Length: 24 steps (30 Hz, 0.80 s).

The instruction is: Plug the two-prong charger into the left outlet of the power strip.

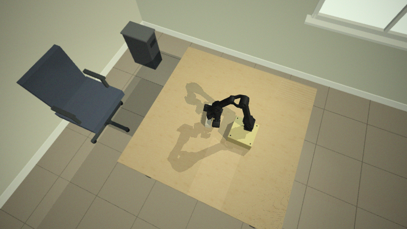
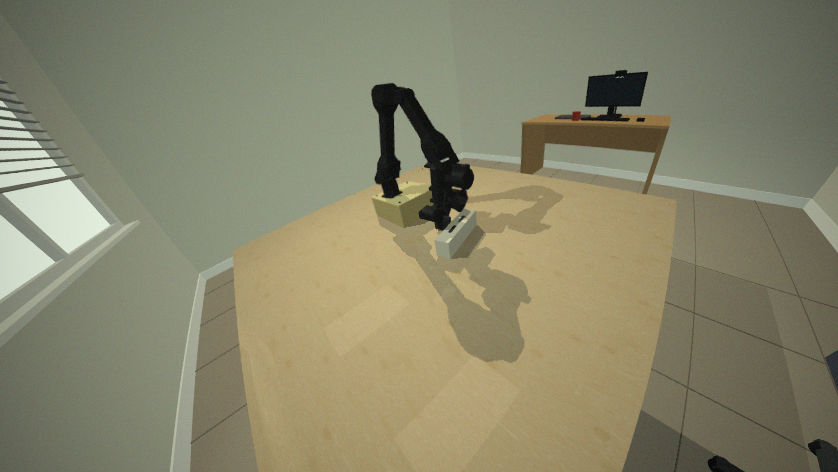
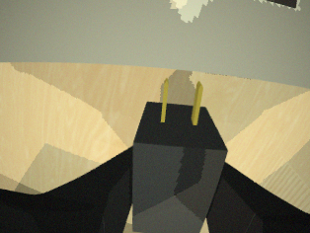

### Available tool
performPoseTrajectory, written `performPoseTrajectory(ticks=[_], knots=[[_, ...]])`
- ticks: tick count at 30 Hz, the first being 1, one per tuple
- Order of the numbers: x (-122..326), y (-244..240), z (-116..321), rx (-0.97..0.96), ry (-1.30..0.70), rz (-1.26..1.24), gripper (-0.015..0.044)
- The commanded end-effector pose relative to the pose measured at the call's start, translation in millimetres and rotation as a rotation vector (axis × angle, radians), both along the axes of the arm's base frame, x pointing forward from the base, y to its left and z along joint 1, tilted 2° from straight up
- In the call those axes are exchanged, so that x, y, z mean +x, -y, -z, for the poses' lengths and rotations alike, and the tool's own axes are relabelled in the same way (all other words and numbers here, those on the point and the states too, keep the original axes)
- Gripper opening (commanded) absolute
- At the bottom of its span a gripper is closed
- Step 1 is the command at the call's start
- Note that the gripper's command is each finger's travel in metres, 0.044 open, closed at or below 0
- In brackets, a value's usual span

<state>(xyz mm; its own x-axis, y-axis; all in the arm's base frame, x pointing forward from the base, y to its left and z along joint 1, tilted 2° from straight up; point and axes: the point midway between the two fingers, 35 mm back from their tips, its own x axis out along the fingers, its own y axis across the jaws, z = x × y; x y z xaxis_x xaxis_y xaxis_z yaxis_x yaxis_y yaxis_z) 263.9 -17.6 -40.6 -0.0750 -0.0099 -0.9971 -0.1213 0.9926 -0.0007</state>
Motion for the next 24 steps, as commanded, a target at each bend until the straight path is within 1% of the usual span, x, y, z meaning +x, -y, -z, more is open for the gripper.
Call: performPoseTrajectory(ticks=[1,24], knots=[[1.5,-1.1,0.2,0.005,-0.002,0.004,0.0],[6.5,-1.7,0.2,0.005,-0.001,0.004,0.0]])
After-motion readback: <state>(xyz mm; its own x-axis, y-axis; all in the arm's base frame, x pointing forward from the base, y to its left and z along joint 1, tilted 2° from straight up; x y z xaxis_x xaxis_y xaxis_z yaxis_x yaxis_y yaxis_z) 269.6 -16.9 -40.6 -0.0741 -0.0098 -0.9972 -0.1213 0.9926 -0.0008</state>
